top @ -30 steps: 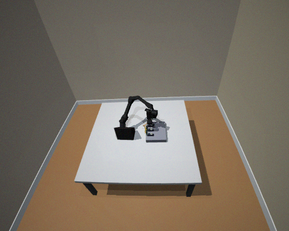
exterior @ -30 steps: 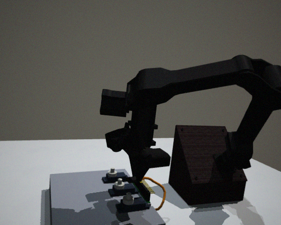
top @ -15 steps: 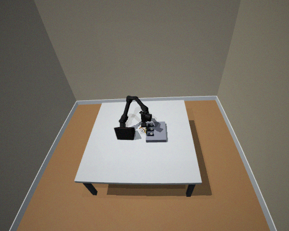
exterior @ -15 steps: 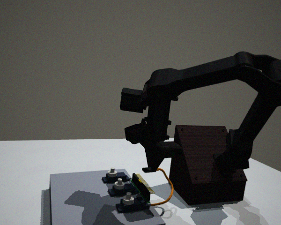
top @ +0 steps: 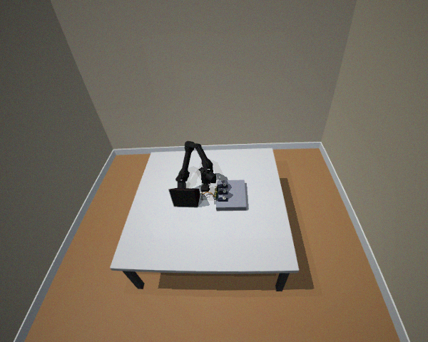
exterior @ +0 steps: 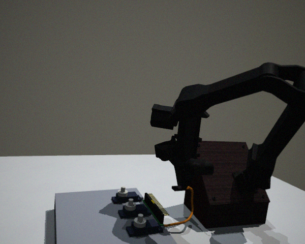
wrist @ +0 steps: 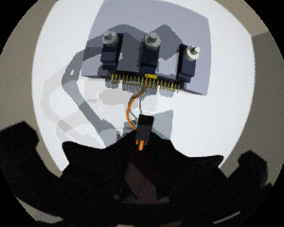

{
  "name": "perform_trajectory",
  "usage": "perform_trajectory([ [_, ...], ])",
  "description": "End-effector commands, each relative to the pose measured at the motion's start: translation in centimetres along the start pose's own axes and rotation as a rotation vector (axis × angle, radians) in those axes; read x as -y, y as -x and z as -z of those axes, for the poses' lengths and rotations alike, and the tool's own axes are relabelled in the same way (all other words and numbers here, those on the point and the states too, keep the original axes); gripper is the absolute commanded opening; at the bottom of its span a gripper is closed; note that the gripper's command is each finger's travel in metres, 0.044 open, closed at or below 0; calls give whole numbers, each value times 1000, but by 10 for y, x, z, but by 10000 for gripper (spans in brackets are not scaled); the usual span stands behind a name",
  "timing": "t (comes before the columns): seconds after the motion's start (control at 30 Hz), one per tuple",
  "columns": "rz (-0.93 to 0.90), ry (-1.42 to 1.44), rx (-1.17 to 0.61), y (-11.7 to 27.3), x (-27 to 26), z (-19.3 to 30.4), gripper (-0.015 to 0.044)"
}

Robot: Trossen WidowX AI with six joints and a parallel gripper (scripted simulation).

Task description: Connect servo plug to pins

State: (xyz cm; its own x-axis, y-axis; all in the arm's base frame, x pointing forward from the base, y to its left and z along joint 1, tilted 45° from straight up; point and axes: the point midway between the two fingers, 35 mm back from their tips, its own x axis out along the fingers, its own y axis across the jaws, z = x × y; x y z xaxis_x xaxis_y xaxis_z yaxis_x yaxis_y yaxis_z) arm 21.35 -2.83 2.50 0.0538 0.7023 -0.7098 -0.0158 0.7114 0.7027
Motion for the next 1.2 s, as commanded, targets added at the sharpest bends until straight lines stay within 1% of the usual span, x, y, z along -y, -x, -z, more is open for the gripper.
perform_trajectory([
  [0.0, 4, 6, 2, -7, 1, 2, 0],
  [0.13, 3, 6, 3, -28, 1, 2, 0],
  [0.23, 2, 7, 3, -37, 0, 2, 0],
  [0.4, 2, 7, 3, -37, 0, -2, 0],
  [0.7, 1, 8, 4, -36, -1, -31, 0],
  [1.17, 1, 8, 4, -36, -1, -39, 0],
])
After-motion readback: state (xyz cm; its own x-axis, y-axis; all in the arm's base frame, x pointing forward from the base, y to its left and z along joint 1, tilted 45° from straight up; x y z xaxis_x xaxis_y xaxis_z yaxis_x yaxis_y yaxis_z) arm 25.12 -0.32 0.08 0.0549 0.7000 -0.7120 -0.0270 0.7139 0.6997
